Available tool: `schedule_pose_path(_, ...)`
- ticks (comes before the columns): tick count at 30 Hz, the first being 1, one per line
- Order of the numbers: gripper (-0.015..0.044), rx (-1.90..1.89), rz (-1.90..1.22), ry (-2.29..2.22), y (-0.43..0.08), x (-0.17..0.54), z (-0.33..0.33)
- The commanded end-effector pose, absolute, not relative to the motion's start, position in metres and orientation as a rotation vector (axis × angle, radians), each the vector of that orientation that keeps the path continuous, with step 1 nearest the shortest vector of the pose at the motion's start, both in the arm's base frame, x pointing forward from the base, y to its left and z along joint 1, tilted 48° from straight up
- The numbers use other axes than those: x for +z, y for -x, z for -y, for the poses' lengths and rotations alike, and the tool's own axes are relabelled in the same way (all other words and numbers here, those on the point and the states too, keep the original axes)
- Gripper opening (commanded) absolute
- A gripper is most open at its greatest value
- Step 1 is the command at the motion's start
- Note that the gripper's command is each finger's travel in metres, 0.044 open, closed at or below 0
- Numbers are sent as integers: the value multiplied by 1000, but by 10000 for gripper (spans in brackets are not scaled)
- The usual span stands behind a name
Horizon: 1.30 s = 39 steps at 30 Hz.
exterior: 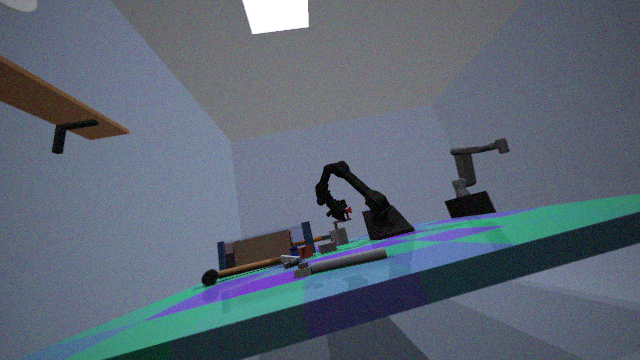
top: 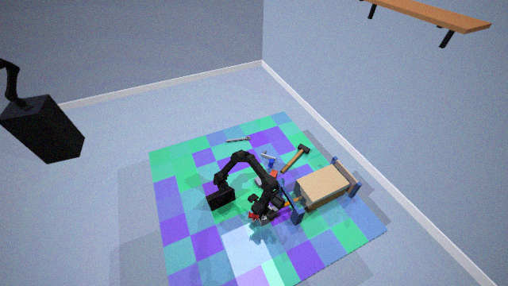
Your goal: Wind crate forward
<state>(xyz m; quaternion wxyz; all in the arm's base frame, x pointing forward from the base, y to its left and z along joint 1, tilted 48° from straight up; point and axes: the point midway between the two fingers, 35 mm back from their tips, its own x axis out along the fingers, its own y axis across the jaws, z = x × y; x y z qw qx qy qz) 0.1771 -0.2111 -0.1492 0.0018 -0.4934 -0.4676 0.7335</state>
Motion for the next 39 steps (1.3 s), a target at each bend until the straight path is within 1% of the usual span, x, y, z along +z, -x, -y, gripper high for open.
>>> schedule_pose_path(1,0,2304,1460,1548,-177,-150,211)
schedule_pose_path(39,0,2303,1460,1548,-177,-154,207)
